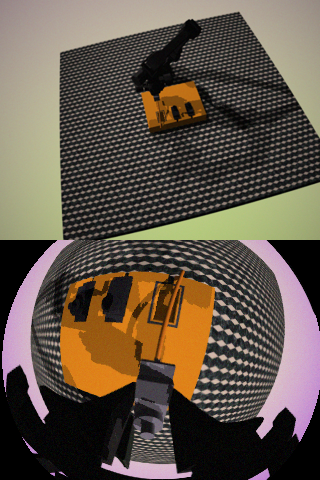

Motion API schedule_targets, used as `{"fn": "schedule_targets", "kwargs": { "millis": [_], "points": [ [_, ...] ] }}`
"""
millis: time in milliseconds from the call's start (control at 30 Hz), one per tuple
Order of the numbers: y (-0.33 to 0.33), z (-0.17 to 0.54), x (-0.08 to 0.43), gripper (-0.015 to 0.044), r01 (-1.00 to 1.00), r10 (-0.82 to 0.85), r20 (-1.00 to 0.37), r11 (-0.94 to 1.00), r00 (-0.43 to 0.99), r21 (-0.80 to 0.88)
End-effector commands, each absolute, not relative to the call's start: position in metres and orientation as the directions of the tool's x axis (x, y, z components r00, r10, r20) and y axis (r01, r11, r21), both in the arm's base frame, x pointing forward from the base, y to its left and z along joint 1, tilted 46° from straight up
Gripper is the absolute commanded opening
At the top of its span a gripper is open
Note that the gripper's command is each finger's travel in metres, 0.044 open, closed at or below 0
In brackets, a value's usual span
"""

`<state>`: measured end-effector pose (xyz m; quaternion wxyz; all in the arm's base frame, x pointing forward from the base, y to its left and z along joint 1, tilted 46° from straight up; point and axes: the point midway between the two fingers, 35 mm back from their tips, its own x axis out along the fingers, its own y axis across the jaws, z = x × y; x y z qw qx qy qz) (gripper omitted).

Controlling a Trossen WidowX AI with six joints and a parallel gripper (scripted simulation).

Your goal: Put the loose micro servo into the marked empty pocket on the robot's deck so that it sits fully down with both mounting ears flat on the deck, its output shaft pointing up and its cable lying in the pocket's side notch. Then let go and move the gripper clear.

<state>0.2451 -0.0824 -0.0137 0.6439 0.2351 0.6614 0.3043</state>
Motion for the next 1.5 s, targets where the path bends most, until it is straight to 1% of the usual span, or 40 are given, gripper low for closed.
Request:
{"fn": "schedule_targets", "kwargs": {
  "millis": [0, 900, 1467],
  "points": [
    [-0.082, -0.012, 0.252, 0.0, -0.091, 0.705, -0.708, 0.702, -0.054, 0.706],
    [-0.071, -0.008, 0.352, 0.0, -0.096, 0.706, -0.707, 0.701, -0.05, 0.707],
    [-0.057, -0.021, 0.354, 0.0, -0.096, 0.706, -0.706, 0.7, -0.05, 0.707]
  ]
}}
